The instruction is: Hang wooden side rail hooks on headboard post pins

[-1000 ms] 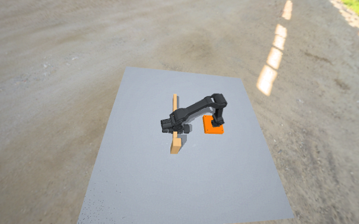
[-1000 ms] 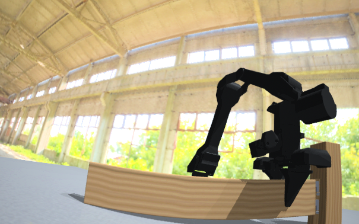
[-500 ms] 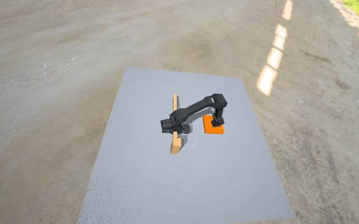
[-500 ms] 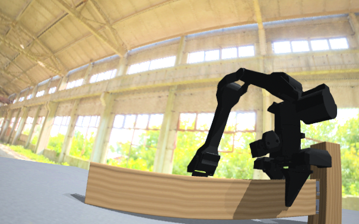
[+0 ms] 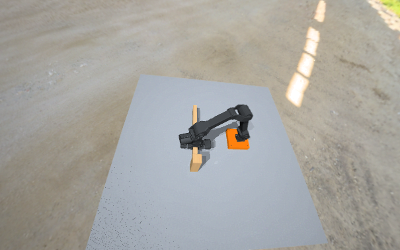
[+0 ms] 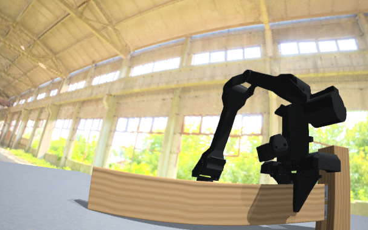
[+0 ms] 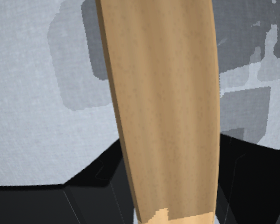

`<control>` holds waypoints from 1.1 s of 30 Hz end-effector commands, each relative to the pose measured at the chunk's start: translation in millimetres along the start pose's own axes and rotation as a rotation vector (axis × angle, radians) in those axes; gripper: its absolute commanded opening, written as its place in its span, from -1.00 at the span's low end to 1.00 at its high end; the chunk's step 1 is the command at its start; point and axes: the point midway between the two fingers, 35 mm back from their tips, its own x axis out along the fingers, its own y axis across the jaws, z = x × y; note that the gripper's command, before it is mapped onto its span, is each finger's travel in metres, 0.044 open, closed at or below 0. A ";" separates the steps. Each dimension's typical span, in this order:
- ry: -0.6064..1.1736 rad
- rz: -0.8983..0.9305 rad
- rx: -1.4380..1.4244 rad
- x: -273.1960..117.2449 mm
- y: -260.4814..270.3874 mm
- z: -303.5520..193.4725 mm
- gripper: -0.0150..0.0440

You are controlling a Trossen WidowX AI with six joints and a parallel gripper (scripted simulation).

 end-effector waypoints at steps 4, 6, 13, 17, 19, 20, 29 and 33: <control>0.004 0.011 0.002 -2.8 1.3 -2.2 -0.49; 0.004 0.011 0.002 -2.6 1.2 -2.4 -0.49; 0.004 0.011 0.002 -1.8 0.7 -3.2 -0.49; 0.004 0.010 0.002 -1.5 0.2 -3.6 -0.49; 0.004 0.010 0.002 -1.7 0.0 -3.8 -0.49; 0.004 0.010 0.002 -1.8 -0.1 -3.9 -0.49; 0.004 0.010 0.002 -2.6 0.3 -4.7 -0.49; 0.004 0.011 0.002 -2.9 0.6 -5.0 -0.49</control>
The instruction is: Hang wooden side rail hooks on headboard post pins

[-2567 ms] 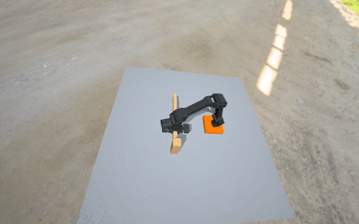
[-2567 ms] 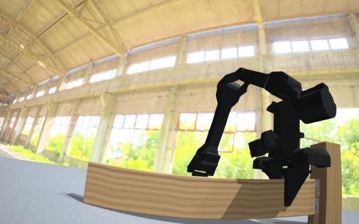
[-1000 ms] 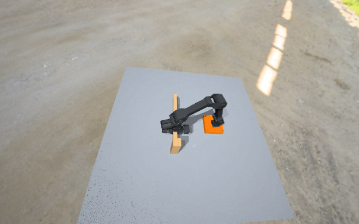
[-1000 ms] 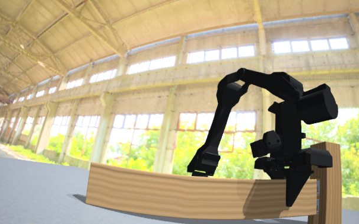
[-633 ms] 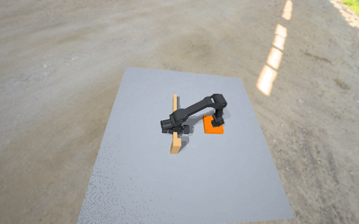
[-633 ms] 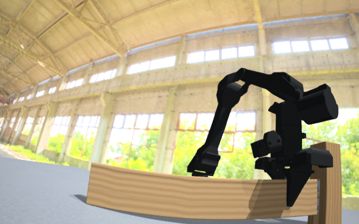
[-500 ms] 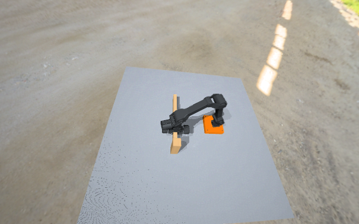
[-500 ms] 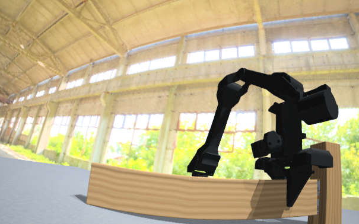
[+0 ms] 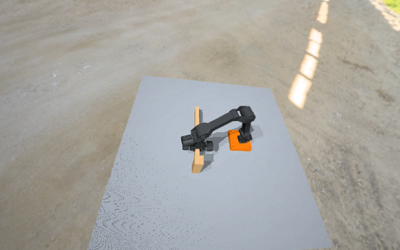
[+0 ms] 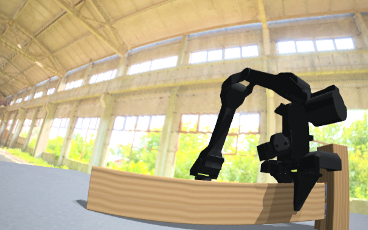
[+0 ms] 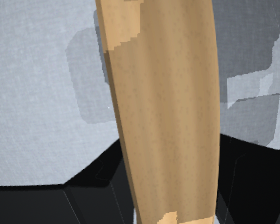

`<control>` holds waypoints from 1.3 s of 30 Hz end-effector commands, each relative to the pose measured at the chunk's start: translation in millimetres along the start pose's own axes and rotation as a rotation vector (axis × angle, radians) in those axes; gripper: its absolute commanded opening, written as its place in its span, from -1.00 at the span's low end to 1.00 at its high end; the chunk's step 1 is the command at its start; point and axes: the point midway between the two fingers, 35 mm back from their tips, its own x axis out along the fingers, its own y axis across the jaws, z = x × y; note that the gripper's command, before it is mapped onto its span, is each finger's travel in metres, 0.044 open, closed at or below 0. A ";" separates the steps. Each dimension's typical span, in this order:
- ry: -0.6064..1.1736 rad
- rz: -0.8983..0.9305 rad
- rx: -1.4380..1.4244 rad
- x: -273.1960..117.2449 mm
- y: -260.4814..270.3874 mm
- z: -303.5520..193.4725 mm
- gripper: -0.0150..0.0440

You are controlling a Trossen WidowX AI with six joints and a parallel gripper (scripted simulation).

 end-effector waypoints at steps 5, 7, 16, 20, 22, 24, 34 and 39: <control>0.005 0.008 0.003 -3.9 1.8 -2.1 -0.49; 0.005 0.008 0.003 -4.1 1.9 -2.2 -0.49; 0.005 0.008 0.003 -4.2 2.7 -3.0 -0.49; 0.005 0.008 0.003 -4.6 2.8 -3.5 -0.49; 0.005 0.008 0.003 -4.5 2.7 -3.7 -0.49; 0.005 0.008 0.003 -4.3 2.5 -3.9 -0.49; 0.005 0.008 0.003 -3.2 1.7 -5.0 -0.49; 0.005 0.008 0.003 -2.6 1.2 -5.6 -0.49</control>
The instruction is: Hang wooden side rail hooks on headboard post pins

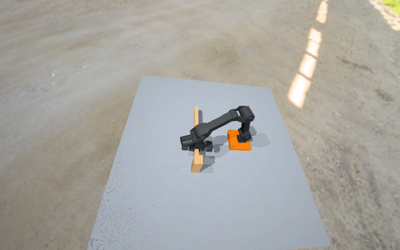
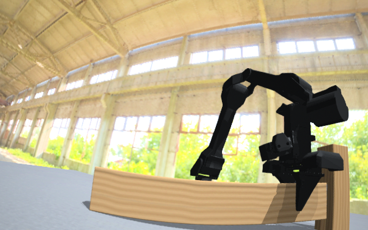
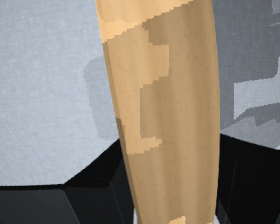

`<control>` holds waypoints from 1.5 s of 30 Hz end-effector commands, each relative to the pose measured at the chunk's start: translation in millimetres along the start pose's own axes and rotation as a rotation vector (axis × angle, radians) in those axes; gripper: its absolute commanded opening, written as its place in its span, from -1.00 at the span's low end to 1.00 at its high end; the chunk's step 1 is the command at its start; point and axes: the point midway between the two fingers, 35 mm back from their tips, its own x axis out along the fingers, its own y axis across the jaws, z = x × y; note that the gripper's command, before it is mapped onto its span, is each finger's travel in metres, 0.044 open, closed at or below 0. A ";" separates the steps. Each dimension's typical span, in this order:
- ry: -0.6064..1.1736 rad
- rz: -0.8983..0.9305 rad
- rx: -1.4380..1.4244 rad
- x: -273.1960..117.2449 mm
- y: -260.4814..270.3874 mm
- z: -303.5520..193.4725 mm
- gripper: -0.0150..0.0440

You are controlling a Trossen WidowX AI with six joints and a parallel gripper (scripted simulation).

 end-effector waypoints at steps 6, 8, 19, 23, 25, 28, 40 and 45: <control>0.003 0.008 0.001 -1.3 -0.1 -2.2 -0.49; 0.003 0.008 0.001 -1.5 0.1 -2.4 -0.49; 0.003 0.008 0.001 -2.5 0.9 -3.3 -0.49; 0.003 0.008 0.001 -2.8 1.1 -3.6 -0.49; 0.003 0.008 0.001 -2.9 1.3 -3.7 -0.49; 0.003 0.008 0.001 -3.1 1.5 -4.0 -0.49; 0.003 0.008 0.001 -3.8 2.0 -5.1 -0.49; 0.003 0.008 0.001 -3.8 1.5 -5.7 -0.49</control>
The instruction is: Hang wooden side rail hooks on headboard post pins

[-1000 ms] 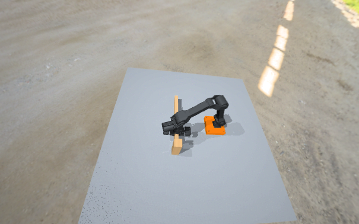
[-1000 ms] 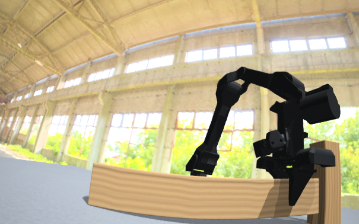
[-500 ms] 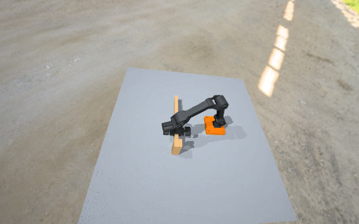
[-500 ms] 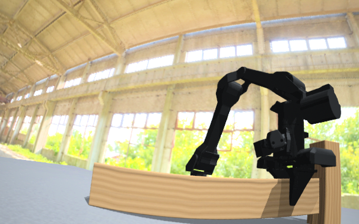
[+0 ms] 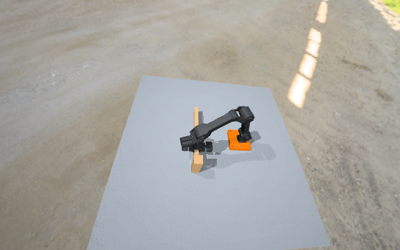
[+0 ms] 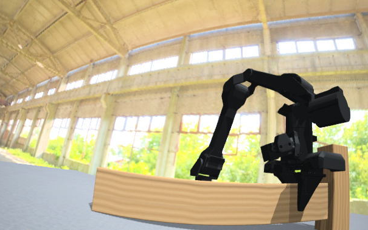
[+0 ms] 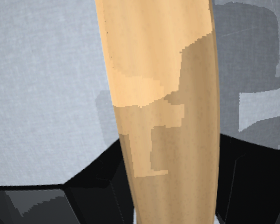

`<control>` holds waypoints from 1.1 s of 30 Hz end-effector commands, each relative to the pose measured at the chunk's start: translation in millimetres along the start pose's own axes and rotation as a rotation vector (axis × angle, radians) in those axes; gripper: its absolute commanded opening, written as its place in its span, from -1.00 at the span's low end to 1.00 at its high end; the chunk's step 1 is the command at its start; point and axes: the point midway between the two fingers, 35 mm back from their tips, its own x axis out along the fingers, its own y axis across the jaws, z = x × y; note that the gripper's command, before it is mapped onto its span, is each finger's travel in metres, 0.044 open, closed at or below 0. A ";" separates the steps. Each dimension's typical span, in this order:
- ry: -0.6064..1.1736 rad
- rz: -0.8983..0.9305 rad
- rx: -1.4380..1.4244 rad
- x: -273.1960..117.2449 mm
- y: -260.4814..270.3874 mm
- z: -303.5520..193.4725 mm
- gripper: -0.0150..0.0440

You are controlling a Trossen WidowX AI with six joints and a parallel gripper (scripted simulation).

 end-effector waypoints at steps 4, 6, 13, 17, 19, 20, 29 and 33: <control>0.004 0.011 0.002 -3.5 0.9 -2.1 -0.49; 0.004 0.011 0.002 -3.3 0.8 -2.4 -0.49; 0.004 0.011 0.002 -2.5 0.8 -2.8 -0.49; 0.004 0.011 0.002 -1.9 0.8 -2.8 -0.49; 0.004 0.011 0.002 -1.5 0.8 -2.8 -0.49; 0.004 0.011 0.002 -1.4 0.8 -2.8 -0.49; 0.004 0.011 0.002 0.1 0.8 -2.8 -0.49; 0.004 0.011 0.002 0.8 0.8 -2.8 -0.49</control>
